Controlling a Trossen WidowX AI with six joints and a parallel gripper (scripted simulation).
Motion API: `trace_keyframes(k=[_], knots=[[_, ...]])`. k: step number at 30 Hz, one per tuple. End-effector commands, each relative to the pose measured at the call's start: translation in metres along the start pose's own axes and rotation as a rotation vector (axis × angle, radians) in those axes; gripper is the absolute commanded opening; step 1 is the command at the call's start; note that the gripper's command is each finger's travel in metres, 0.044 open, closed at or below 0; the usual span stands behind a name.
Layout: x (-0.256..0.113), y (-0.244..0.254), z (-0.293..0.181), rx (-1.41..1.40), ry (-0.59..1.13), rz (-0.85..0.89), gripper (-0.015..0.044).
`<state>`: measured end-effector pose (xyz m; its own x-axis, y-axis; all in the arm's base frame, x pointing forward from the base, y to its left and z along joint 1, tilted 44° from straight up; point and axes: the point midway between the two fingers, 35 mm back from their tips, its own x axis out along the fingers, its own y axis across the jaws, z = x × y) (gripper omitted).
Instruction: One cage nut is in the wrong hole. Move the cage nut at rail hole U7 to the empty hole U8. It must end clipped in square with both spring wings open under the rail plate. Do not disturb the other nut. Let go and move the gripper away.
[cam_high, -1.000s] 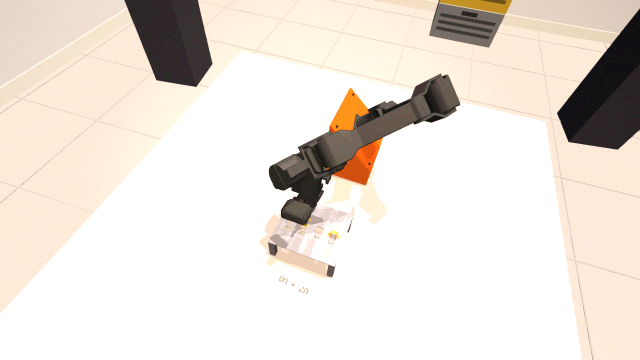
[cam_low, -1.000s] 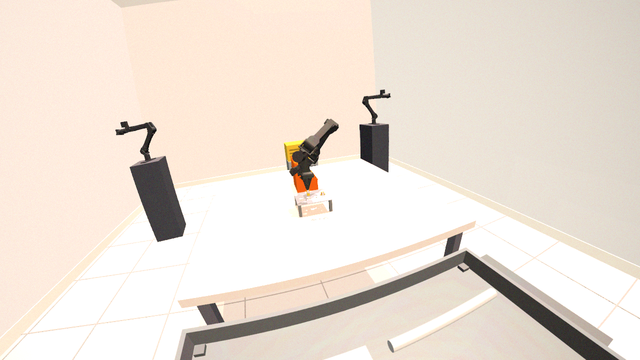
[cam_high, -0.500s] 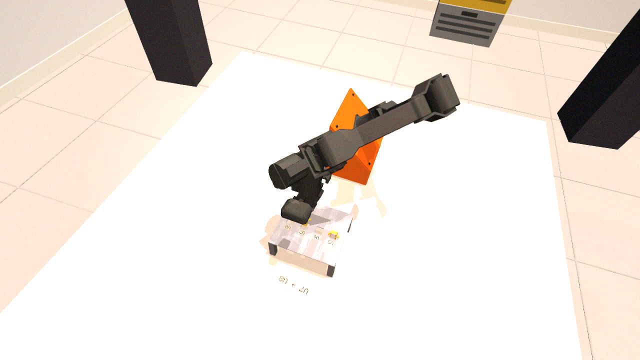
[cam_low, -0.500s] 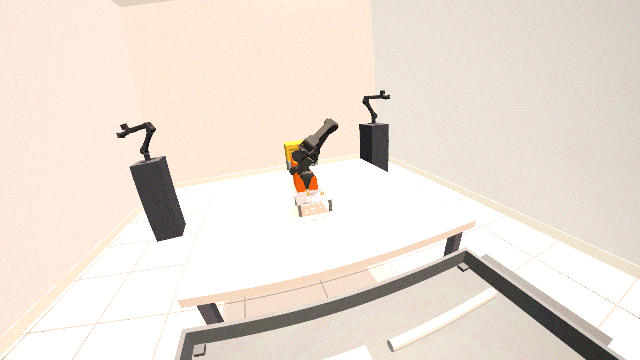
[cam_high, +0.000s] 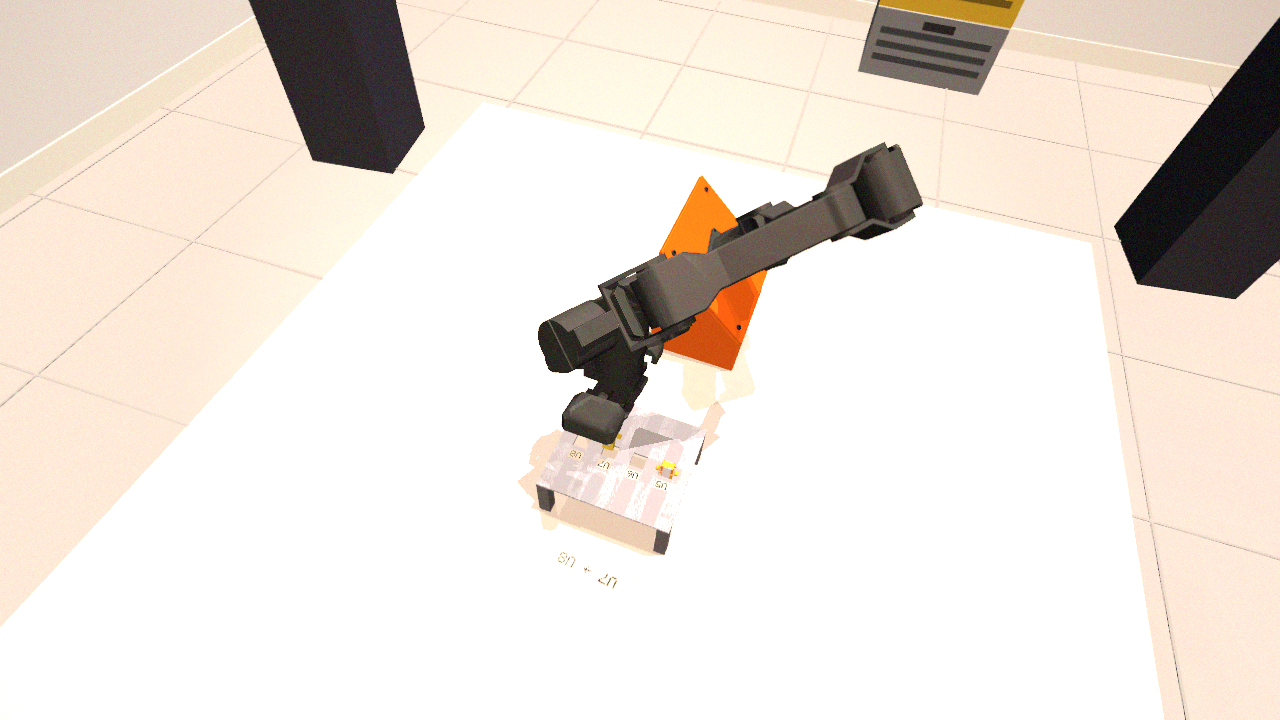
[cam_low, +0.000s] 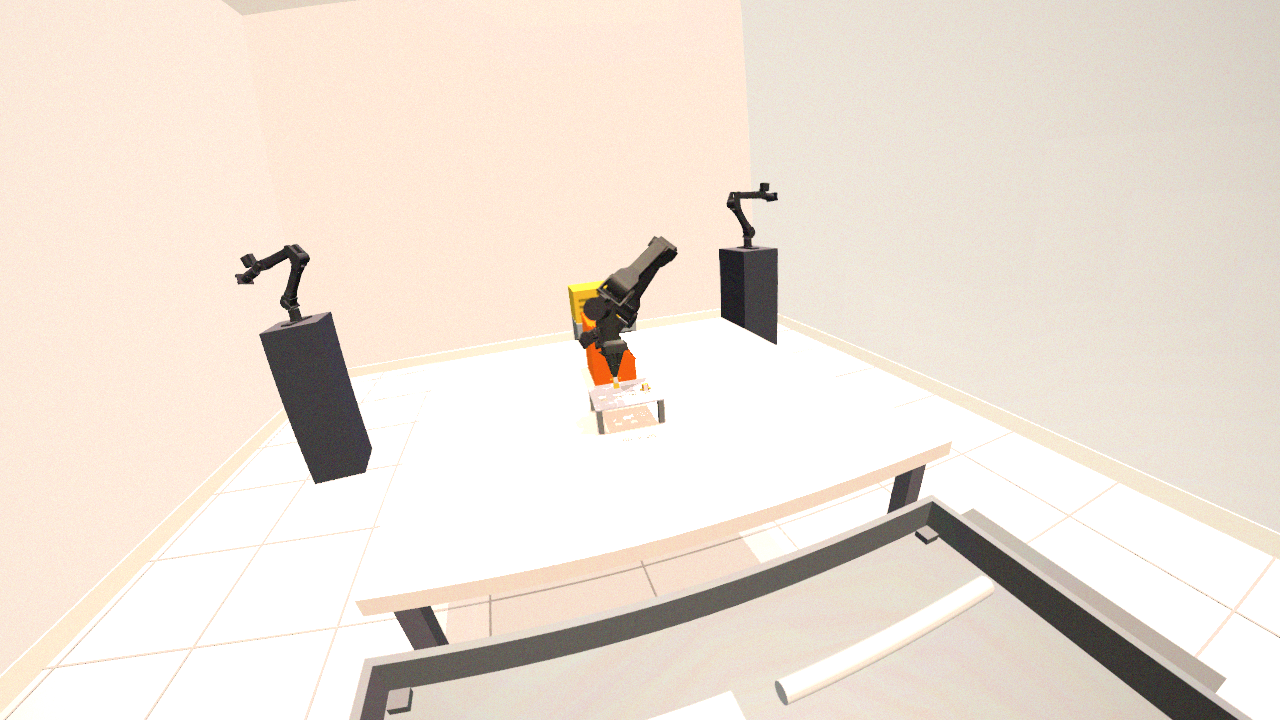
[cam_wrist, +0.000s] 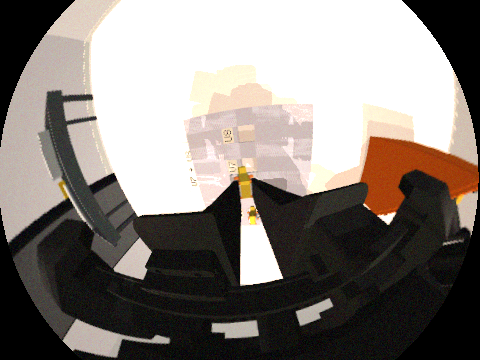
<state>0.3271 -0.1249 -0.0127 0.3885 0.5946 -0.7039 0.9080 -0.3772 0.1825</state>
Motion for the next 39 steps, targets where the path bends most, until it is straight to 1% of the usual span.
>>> trace_keyframes(k=[1, 9, 17, 39], knots=[[-0.005, -0.001, 0.000, -0.003, 0.002, 0.020, 0.0028], [-0.009, 0.002, 0.001, -0.002, -0.003, 0.031, 0.0028], [-0.011, -0.005, 0.040, -0.005, -0.001, 0.035, 0.0028], [-0.006, -0.003, 0.041, -0.004, -0.002, -0.027, 0.0026]])
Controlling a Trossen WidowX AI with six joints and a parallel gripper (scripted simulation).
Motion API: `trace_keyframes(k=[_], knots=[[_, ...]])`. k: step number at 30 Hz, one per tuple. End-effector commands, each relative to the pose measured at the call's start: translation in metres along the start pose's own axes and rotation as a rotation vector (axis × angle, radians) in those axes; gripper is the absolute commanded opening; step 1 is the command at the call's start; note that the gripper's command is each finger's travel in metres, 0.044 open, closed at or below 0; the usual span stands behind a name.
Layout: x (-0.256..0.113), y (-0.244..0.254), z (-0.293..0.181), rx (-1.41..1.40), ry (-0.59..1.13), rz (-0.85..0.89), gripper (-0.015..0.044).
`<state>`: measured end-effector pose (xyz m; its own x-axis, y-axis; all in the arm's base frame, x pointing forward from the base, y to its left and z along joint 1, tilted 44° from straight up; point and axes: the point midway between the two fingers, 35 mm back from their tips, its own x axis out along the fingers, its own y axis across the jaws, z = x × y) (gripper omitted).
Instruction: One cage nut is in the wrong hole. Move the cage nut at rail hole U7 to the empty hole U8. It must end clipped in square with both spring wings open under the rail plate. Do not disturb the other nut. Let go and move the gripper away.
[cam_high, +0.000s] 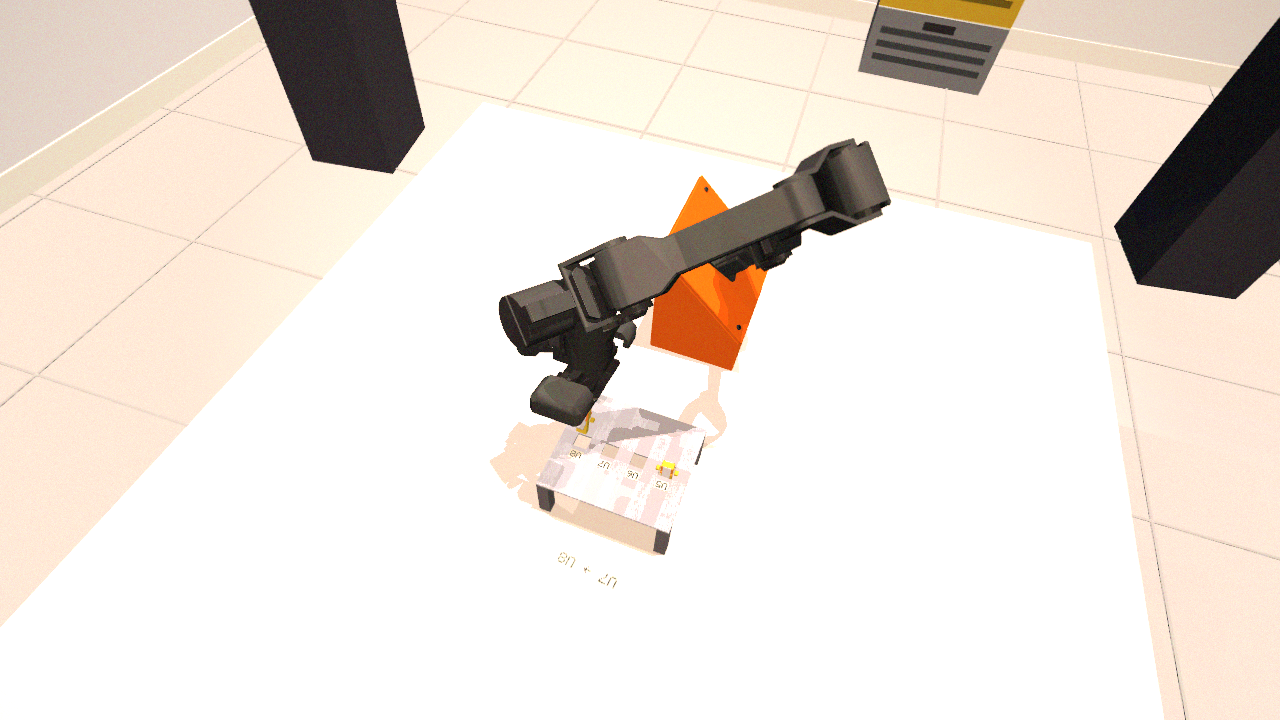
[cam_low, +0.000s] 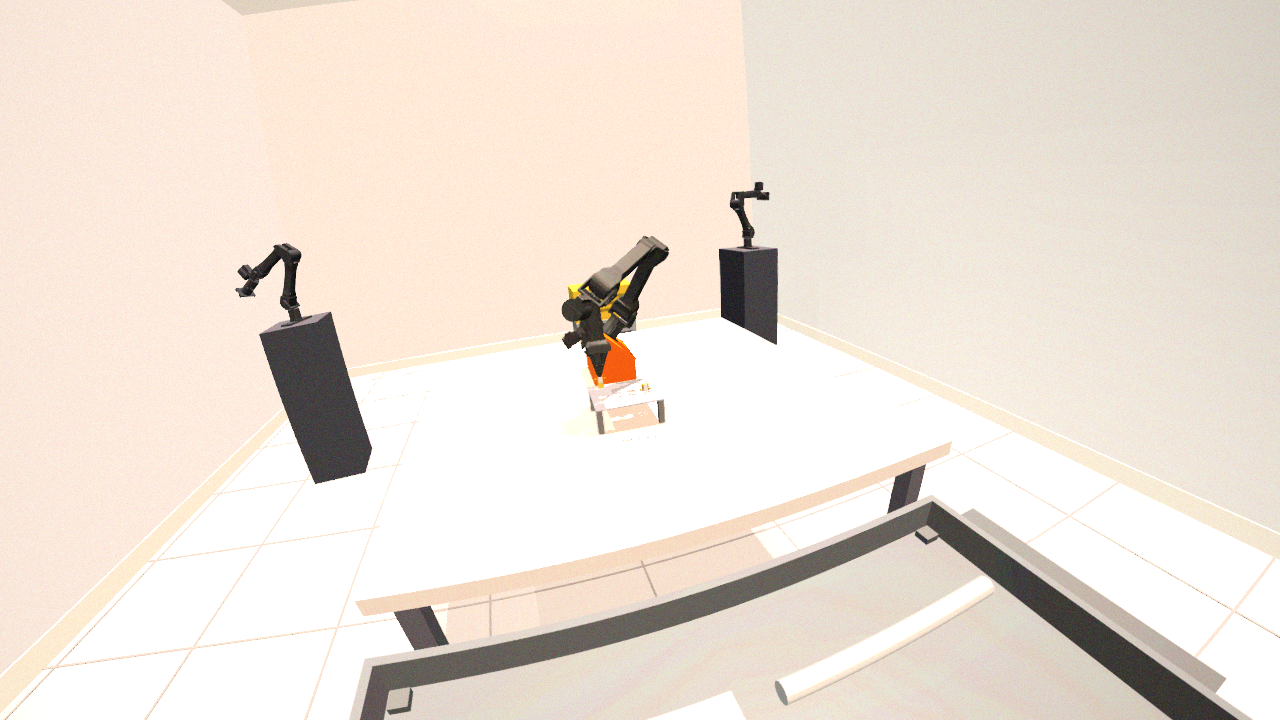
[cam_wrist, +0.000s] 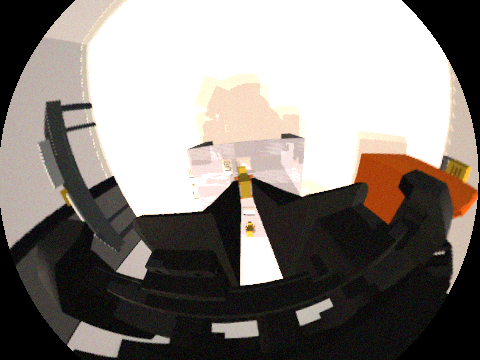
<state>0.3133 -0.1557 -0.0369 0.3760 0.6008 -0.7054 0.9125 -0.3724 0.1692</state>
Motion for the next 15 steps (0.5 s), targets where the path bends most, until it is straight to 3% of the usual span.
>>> trace_keyframes(k=[1, 15], knots=[[0.0008, 0.0026, 0.0002, -0.009, -0.004, -0.016, 0.0026], [0.0047, 0.0040, 0.0000, -0.010, -0.004, -0.066, 0.0026]])
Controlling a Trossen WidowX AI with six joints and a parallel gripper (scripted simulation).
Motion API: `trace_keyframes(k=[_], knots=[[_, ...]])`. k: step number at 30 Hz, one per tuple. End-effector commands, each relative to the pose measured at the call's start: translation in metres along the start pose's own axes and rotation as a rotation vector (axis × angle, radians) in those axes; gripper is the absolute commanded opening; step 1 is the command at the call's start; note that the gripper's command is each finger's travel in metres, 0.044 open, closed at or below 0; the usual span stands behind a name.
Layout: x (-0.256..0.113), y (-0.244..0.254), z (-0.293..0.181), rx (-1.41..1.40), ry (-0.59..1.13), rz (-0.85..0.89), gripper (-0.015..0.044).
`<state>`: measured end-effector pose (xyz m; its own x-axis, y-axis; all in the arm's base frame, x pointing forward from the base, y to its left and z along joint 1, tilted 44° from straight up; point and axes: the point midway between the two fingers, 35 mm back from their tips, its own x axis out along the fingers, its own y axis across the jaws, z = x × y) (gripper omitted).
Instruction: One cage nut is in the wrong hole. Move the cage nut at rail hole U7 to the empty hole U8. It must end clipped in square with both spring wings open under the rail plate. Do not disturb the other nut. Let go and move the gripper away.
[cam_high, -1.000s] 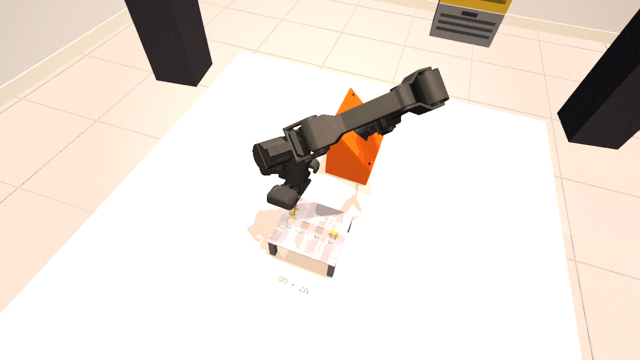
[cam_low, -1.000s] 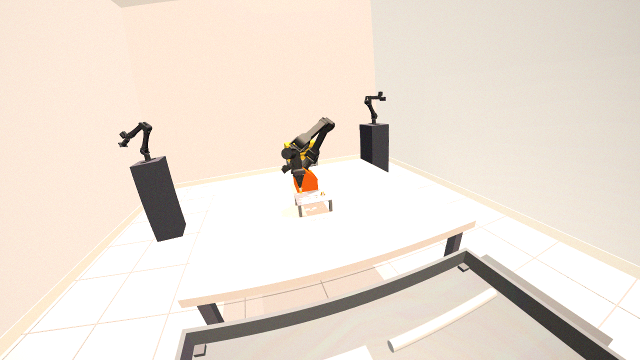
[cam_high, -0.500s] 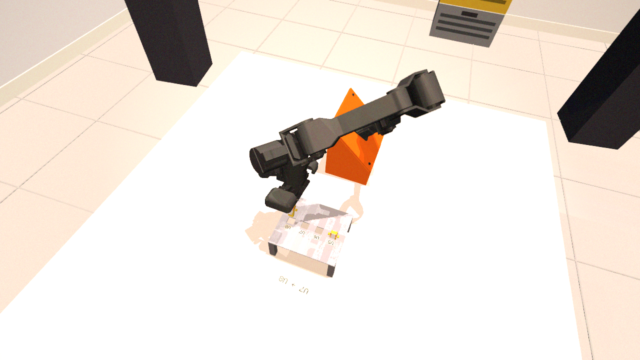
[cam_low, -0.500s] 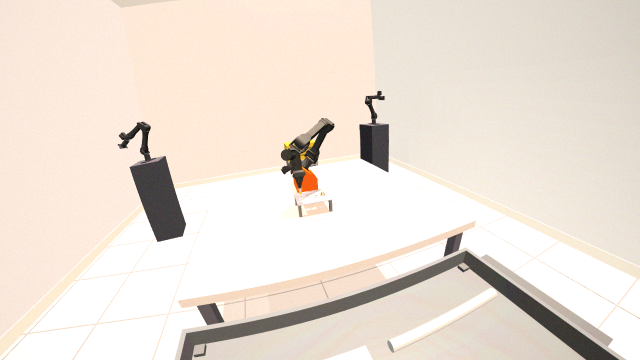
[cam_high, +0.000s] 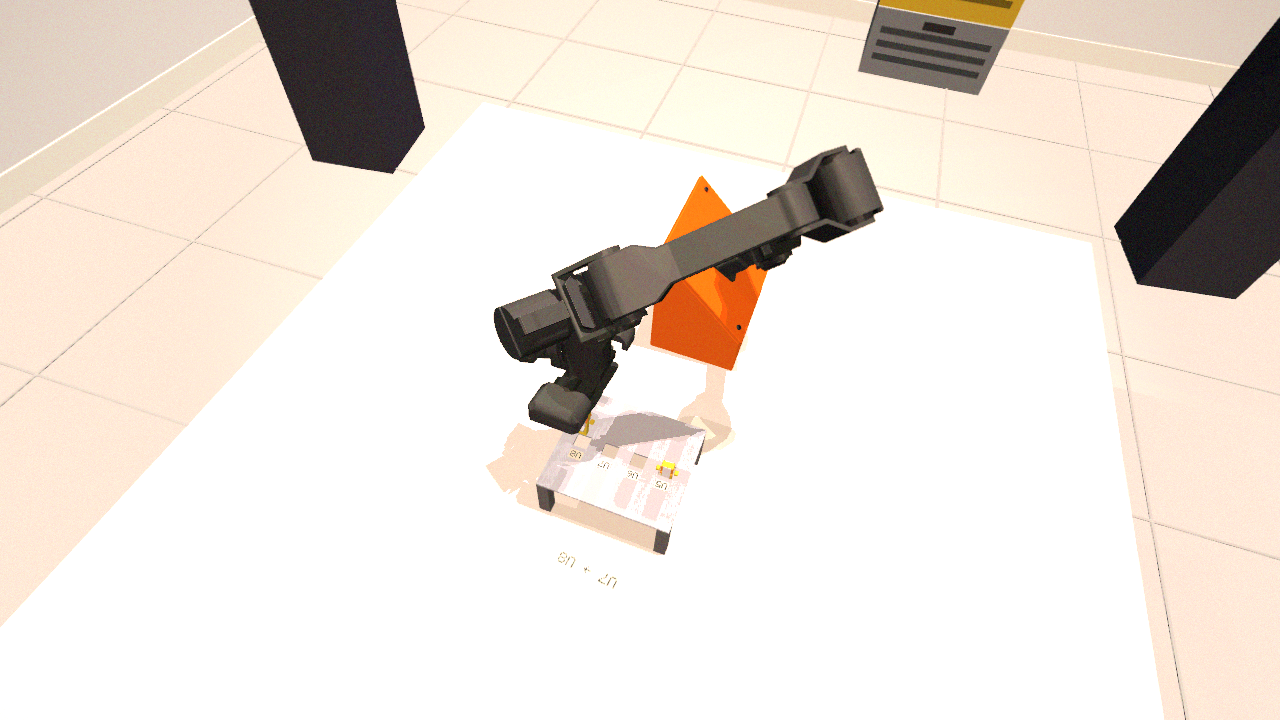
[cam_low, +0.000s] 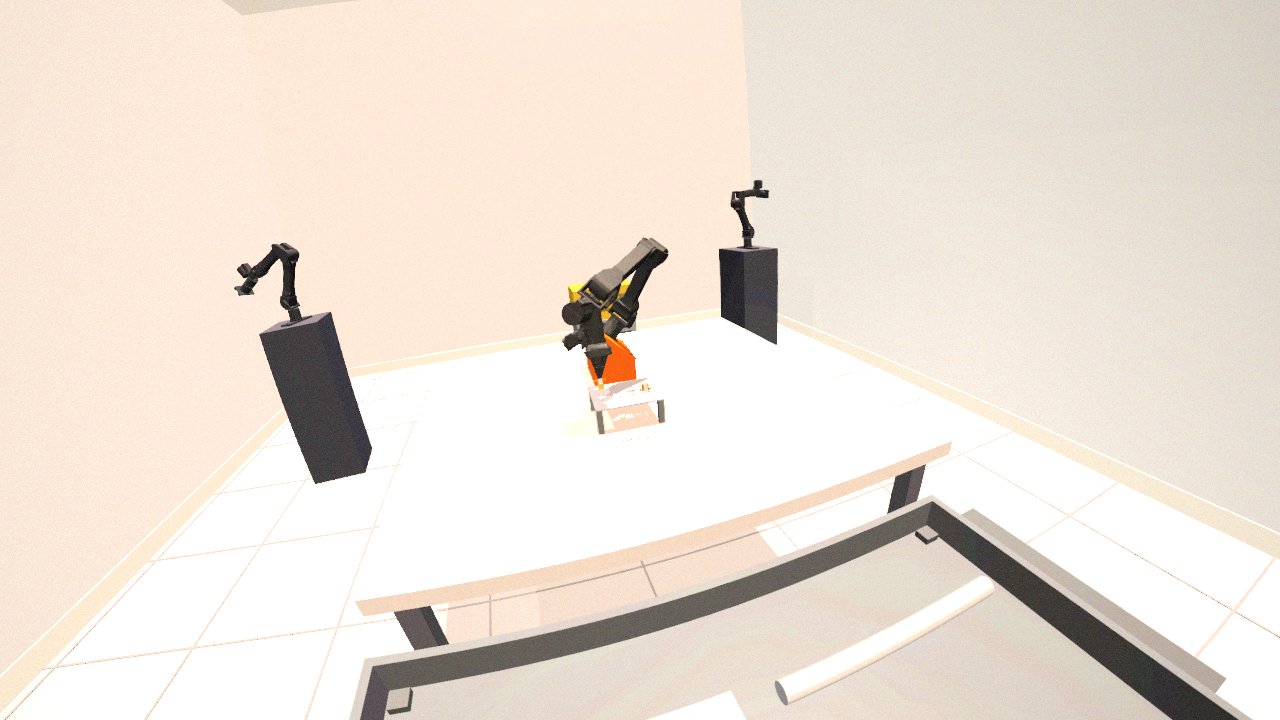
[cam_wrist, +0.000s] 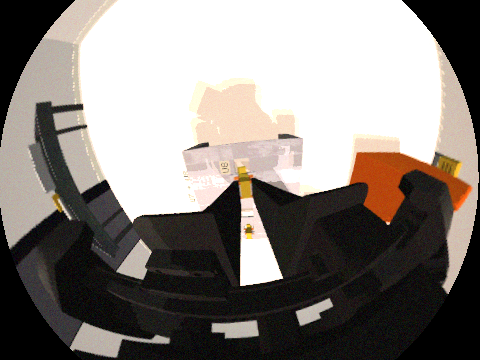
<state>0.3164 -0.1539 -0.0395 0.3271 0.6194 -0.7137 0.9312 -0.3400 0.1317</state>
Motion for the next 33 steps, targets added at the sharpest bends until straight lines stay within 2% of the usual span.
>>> trace_keyframes(k=[1, 33], knots=[[0.001, 0.002, 0.000, -0.010, -0.004, -0.017, 0.0026], [0.019, 0.002, -0.001, -0.011, -0.002, -0.088, 0.0026]])
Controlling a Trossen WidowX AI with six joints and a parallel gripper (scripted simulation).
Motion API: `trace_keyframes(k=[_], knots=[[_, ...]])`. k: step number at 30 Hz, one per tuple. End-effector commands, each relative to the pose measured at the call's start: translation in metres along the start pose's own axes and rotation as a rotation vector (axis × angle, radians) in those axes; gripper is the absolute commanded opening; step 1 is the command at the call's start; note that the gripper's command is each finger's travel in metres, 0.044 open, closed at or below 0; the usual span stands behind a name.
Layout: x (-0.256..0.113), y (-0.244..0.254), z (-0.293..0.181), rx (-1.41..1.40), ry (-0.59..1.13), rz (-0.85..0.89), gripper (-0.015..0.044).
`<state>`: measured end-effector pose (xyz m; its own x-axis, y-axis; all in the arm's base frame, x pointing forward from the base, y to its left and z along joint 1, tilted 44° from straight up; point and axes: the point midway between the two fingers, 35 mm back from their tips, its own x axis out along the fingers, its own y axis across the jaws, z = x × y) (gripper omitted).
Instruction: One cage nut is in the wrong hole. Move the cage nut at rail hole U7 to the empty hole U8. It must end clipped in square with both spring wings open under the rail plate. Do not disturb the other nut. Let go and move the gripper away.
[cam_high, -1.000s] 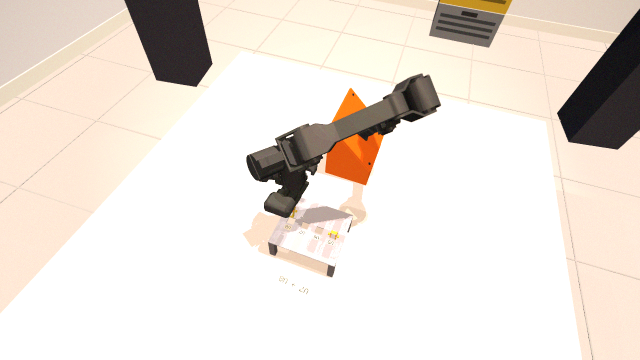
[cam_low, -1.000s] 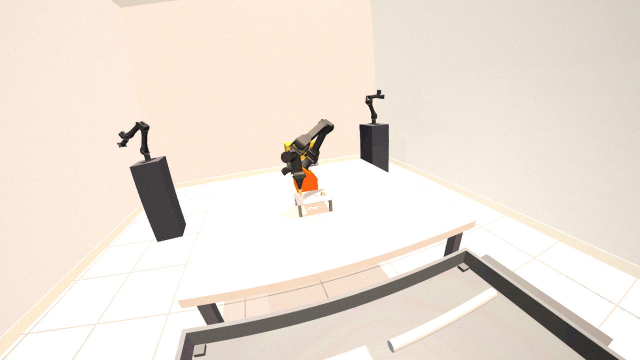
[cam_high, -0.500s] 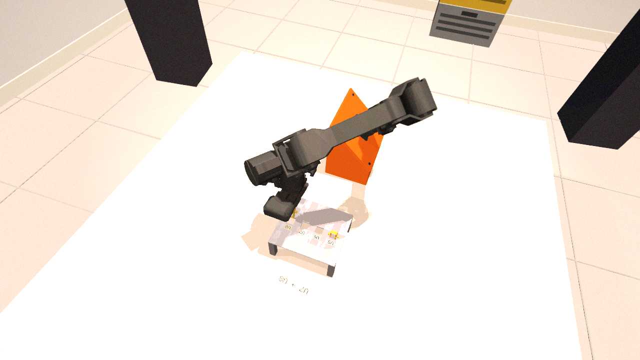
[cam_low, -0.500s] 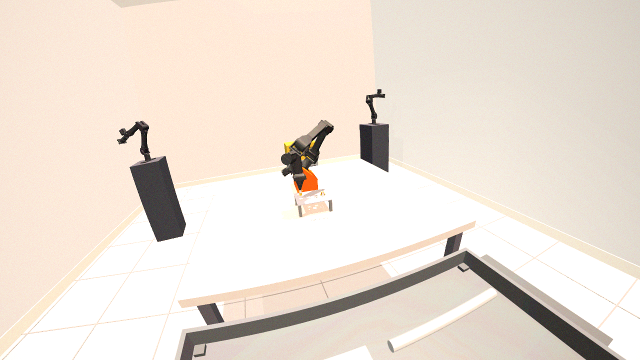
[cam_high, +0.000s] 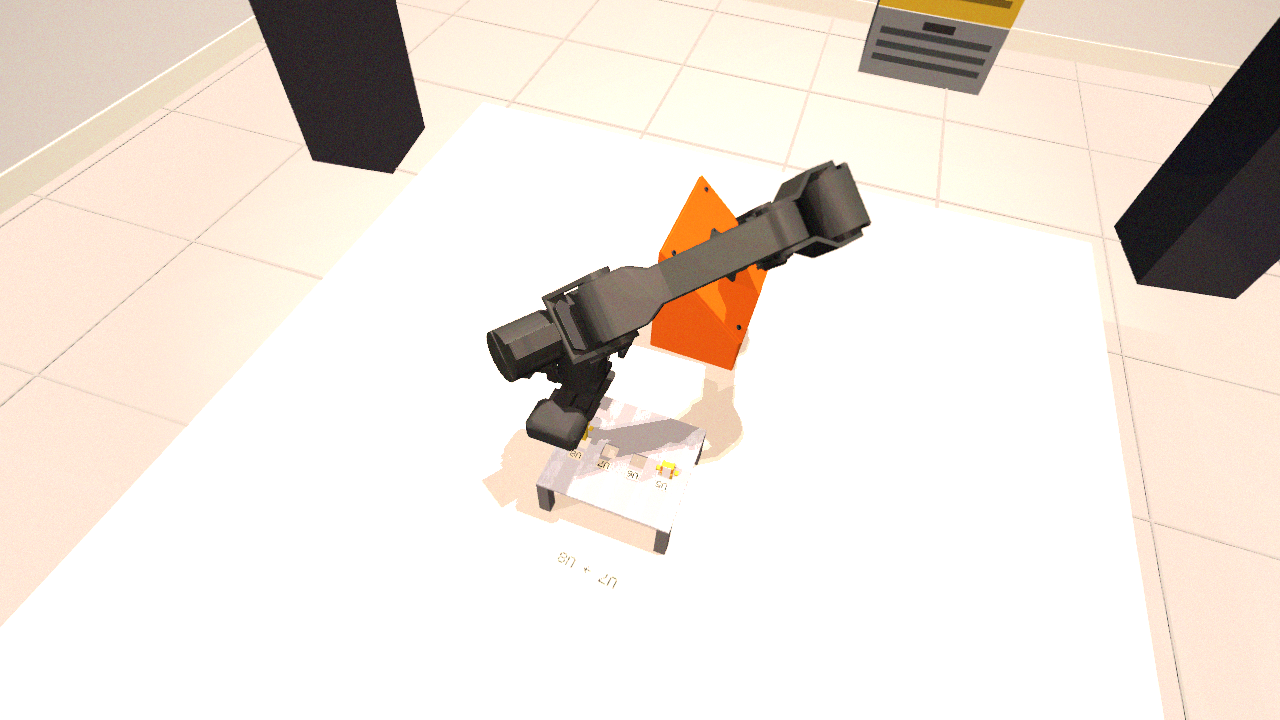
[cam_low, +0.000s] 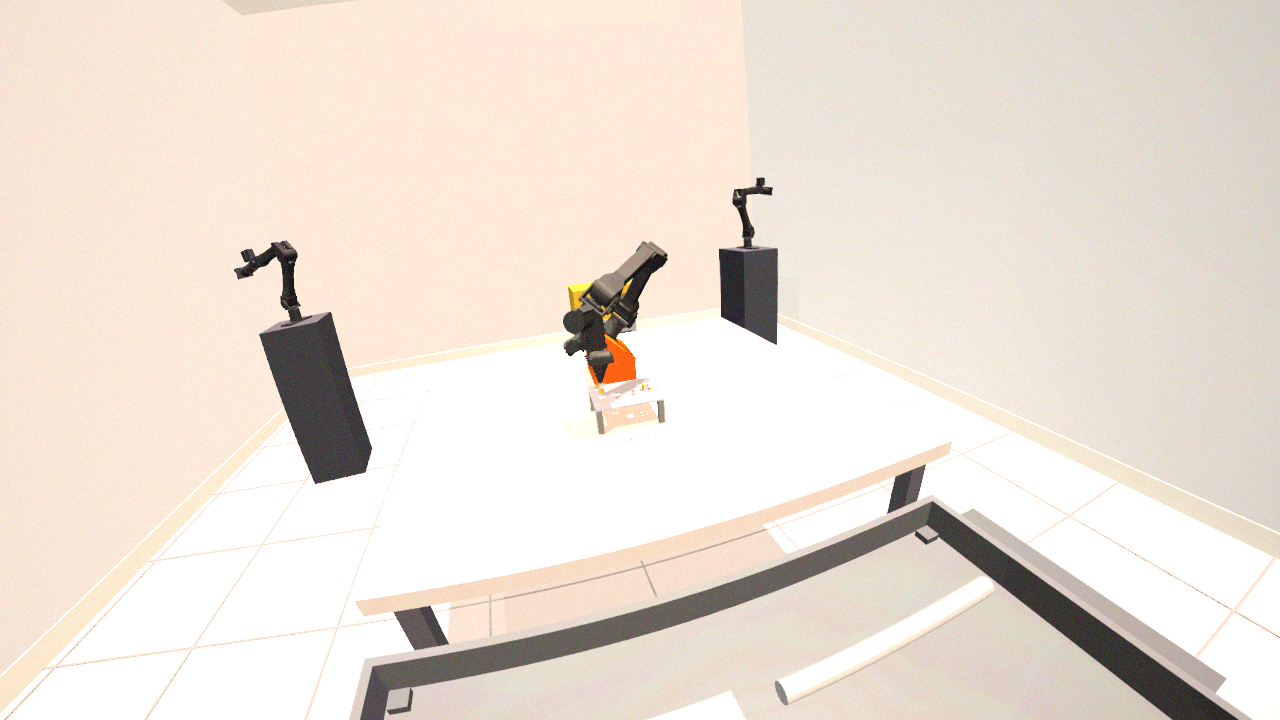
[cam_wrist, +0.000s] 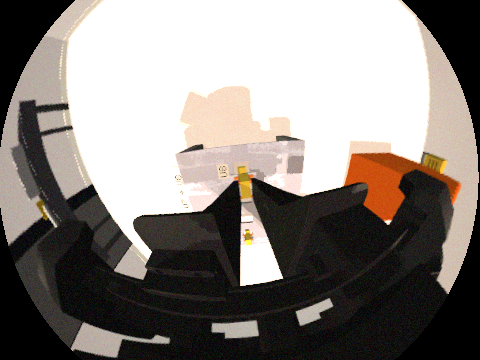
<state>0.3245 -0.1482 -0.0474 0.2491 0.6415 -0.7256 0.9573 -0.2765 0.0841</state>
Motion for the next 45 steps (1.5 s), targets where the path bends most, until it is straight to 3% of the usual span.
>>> trace_keyframes(k=[1, 45], knots=[[0.009, -0.002, -0.001, 0.006, 0.003, -0.006, 0.0026], [0.020, -0.003, -0.001, 0.006, 0.004, -0.015, 0.0026]])
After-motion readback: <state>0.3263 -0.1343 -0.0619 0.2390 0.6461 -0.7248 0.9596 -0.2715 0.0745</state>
